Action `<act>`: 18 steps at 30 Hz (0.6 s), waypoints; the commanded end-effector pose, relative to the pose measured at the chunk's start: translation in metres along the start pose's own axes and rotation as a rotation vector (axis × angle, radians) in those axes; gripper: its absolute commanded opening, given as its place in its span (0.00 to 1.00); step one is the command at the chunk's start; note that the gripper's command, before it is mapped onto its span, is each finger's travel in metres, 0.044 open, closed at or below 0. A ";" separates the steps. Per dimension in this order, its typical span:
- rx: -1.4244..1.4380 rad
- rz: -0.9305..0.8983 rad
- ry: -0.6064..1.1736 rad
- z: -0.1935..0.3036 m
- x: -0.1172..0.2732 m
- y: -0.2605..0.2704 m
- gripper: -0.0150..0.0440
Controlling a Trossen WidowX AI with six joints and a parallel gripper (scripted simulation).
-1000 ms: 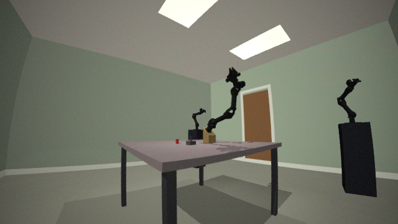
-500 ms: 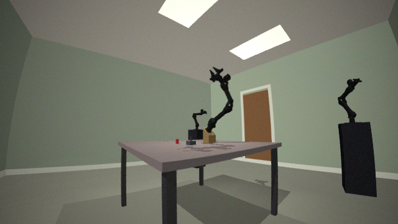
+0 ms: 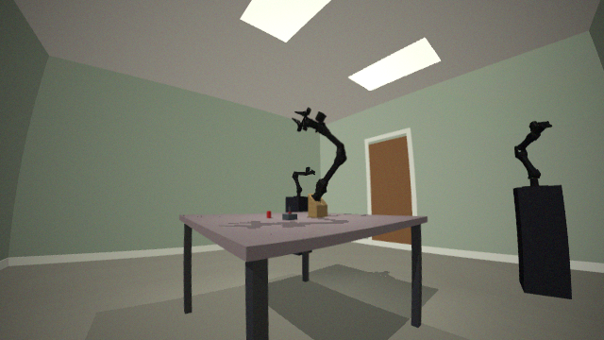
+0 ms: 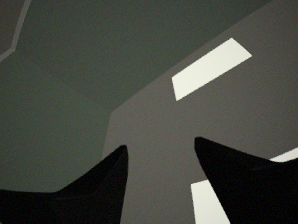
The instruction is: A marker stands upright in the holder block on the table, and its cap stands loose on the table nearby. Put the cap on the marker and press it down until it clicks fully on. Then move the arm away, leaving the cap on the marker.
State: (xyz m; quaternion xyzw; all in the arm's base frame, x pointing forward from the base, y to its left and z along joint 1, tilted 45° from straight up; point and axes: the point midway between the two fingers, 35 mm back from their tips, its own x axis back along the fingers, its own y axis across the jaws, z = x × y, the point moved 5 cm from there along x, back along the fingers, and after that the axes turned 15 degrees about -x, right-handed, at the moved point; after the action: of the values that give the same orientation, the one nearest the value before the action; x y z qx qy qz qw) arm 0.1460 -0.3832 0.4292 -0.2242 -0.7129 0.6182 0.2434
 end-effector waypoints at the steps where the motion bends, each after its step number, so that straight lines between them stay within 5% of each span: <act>1: -0.107 -0.137 -0.047 -0.004 -0.035 0.046 0.67; 18: -0.477 -0.878 -0.209 -0.088 -0.124 0.275 0.67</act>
State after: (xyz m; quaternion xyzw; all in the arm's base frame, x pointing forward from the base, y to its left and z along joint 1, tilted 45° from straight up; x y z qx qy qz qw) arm 0.2900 -0.3701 0.1961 0.0658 -0.8761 0.3471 0.3281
